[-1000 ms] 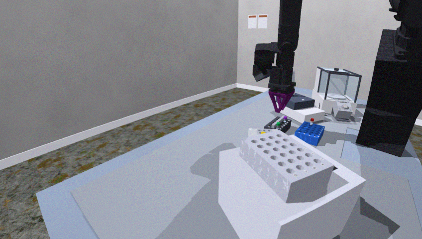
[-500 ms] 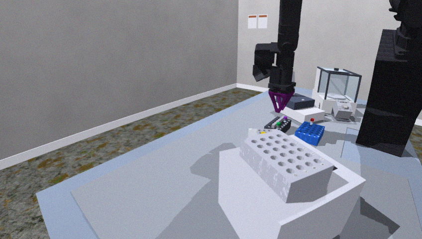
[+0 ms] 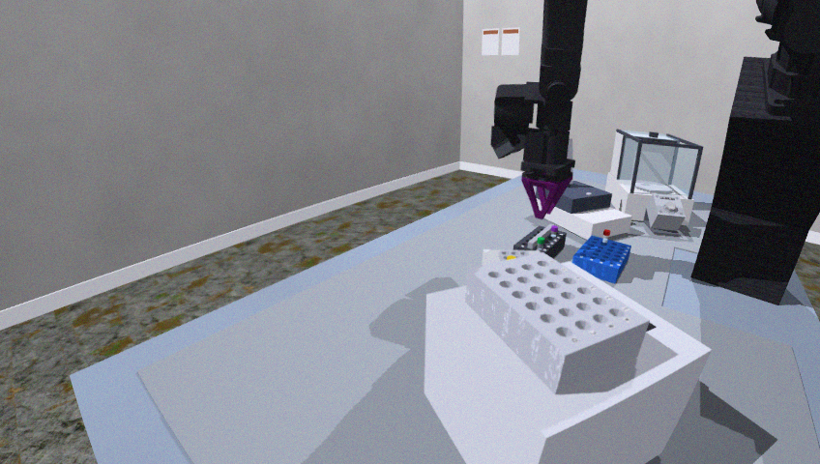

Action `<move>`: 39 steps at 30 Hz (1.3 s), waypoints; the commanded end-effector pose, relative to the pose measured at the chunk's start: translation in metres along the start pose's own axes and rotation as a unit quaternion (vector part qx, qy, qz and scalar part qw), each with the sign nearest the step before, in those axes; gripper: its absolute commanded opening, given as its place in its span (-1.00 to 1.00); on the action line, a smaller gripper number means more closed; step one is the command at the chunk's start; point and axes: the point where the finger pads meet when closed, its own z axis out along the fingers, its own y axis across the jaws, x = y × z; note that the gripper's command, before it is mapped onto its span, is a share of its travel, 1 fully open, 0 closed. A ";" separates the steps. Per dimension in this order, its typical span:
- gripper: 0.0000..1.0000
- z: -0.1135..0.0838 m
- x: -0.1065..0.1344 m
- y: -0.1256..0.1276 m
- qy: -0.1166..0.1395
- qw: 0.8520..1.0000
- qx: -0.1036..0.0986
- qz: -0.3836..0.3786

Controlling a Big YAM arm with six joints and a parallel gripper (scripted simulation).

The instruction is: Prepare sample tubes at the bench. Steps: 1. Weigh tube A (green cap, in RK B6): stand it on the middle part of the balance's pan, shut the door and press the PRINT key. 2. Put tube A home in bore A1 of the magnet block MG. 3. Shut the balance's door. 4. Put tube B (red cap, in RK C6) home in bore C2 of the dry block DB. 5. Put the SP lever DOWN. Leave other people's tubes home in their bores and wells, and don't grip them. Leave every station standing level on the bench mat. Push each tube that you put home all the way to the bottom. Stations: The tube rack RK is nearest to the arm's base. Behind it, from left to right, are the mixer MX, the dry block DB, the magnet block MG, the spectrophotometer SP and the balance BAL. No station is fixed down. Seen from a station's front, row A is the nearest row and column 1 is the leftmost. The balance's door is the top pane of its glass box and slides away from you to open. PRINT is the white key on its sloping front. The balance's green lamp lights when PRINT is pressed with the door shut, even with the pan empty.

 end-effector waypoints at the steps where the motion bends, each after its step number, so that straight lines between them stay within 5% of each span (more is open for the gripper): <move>1: -0.28 -0.001 -0.001 0.000 -0.001 1.000 0.000 -0.003; 11: -0.28 -0.001 -0.001 0.000 -0.001 1.000 0.000 -0.003; 12: -0.40 -0.009 -0.004 0.000 -0.012 1.000 -0.003 -0.004; 22: -0.40 -0.024 -0.003 -0.002 -0.008 1.000 -0.001 0.001; 23: -0.40 -0.016 0.008 -0.006 0.008 1.000 0.003 0.004; 25: -0.40 -0.029 -0.002 -0.002 -0.007 1.000 -0.001 0.001; 39: -0.40 -0.049 -0.002 -0.002 -0.007 1.000 -0.001 0.001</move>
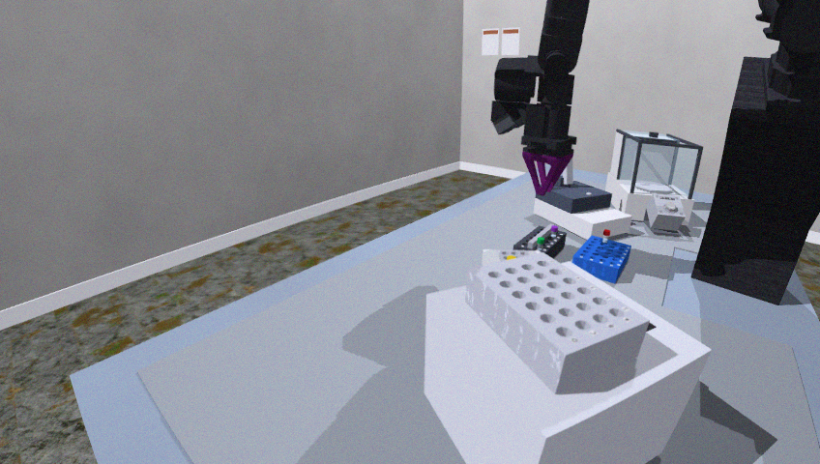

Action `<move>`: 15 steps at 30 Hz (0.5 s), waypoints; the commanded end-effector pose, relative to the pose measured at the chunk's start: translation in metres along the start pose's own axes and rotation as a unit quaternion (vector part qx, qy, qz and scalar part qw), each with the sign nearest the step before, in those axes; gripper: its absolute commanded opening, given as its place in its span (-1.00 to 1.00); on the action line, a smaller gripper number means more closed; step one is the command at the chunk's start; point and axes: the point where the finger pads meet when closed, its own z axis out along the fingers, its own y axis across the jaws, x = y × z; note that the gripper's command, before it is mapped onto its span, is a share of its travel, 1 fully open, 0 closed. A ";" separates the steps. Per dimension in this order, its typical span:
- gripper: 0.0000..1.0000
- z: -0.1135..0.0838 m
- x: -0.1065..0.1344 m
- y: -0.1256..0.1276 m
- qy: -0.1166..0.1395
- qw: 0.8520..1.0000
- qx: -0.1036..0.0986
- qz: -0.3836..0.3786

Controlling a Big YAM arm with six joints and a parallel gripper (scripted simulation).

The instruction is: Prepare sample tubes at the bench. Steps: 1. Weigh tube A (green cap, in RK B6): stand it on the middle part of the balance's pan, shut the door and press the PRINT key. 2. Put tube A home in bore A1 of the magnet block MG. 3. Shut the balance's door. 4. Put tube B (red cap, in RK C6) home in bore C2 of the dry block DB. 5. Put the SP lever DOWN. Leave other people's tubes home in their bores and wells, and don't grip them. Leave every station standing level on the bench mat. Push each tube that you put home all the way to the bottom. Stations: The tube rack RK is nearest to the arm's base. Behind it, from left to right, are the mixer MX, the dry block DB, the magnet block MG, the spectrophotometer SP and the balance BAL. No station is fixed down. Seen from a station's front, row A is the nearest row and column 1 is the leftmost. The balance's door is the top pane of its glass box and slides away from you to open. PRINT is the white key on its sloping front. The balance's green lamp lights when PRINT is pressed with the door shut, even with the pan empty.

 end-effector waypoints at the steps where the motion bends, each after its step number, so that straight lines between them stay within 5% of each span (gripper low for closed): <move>1: -0.40 0.002 0.007 -0.008 0.015 1.000 0.004 0.000; 3: -0.40 -0.012 -0.001 -0.003 0.000 1.000 0.001 -0.004; 15: -0.40 -0.031 -0.001 -0.003 0.000 1.000 0.001 -0.004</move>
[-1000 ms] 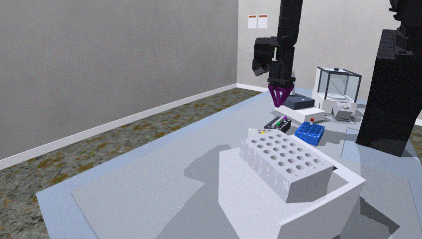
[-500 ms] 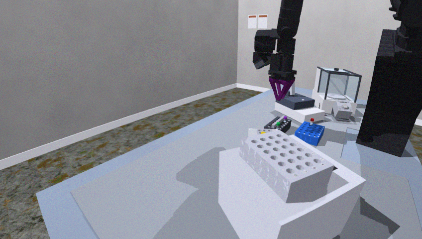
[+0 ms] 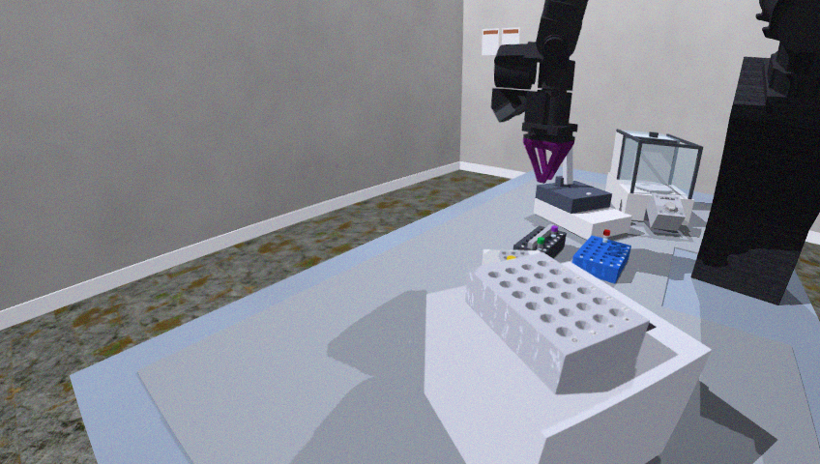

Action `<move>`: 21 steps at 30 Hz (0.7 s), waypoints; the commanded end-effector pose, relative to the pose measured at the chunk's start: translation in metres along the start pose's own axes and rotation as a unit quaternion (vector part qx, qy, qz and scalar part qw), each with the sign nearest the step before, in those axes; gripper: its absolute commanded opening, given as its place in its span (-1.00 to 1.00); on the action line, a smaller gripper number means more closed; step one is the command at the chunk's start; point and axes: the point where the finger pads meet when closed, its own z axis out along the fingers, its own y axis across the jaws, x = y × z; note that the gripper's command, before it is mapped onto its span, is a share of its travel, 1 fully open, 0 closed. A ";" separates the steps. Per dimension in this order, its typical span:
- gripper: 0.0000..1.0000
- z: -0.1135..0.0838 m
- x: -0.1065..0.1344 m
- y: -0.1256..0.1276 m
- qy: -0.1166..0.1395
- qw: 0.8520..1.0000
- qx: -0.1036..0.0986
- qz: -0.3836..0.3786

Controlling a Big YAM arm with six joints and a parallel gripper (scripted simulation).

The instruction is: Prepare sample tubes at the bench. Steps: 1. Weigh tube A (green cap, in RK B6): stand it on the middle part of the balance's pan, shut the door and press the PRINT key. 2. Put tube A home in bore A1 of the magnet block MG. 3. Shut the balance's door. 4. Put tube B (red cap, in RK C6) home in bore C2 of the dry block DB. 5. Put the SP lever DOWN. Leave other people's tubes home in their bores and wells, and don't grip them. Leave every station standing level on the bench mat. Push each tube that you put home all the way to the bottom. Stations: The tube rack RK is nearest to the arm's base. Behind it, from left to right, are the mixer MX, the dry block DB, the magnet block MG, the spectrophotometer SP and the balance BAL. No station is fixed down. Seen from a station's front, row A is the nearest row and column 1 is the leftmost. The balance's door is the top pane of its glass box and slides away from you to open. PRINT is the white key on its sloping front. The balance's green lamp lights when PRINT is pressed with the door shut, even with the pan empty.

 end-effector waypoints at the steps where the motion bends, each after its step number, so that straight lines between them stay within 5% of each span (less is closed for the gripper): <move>1: -0.40 -0.009 0.000 -0.003 0.000 1.000 0.001 -0.004; 3: -0.40 -0.001 0.009 -0.009 0.016 1.000 0.004 0.002; 7: -0.40 -0.018 -0.003 -0.002 -0.002 1.000 0.000 -0.005; 21: -0.40 -0.035 -0.002 -0.005 0.002 1.000 0.001 -0.002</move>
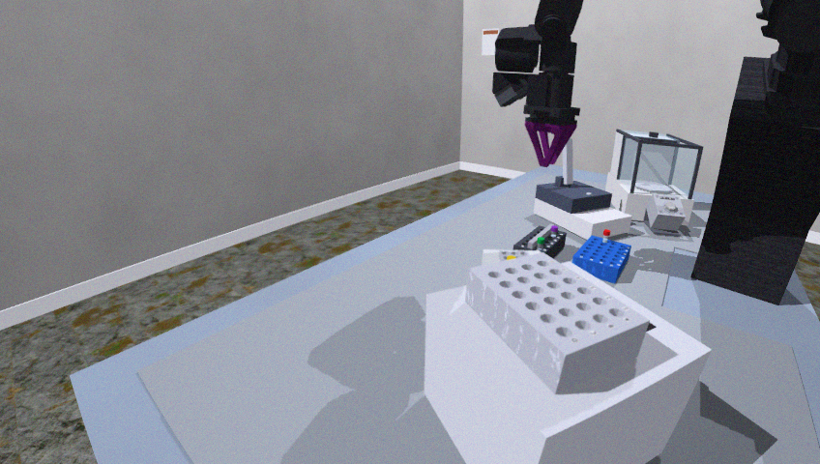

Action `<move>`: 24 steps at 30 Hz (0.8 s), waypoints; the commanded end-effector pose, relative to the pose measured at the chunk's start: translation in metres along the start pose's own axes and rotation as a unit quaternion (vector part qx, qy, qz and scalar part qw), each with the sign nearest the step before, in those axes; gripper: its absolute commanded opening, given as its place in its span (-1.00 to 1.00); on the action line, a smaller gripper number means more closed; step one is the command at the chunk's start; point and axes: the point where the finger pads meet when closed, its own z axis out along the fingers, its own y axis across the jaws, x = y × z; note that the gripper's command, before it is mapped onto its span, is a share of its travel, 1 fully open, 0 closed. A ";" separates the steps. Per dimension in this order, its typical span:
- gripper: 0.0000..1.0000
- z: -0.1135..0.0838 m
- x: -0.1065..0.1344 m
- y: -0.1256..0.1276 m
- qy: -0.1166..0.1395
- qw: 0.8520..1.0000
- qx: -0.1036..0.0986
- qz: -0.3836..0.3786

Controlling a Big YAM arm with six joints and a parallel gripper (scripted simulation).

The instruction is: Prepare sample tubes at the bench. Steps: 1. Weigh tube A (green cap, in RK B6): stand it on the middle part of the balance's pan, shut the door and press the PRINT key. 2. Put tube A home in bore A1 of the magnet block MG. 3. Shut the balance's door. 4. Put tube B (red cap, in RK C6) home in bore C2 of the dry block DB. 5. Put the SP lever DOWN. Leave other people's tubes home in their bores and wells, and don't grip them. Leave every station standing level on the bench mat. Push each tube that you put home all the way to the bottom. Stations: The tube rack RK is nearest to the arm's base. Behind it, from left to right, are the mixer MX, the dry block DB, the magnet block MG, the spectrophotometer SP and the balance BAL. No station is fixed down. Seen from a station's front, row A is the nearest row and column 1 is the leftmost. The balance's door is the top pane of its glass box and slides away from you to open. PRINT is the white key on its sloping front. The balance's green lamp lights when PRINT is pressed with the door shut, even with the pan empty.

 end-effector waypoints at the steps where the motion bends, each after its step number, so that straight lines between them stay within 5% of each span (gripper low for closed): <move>1: -0.40 -0.012 -0.006 -0.001 -0.006 1.000 -0.001 -0.006; 15: -0.40 -0.033 -0.011 0.001 -0.009 1.000 -0.001 -0.009; 16: -0.40 -0.026 -0.003 -0.002 0.005 1.000 0.001 -0.004; 24: -0.40 -0.050 -0.016 0.003 -0.013 1.000 -0.001 -0.012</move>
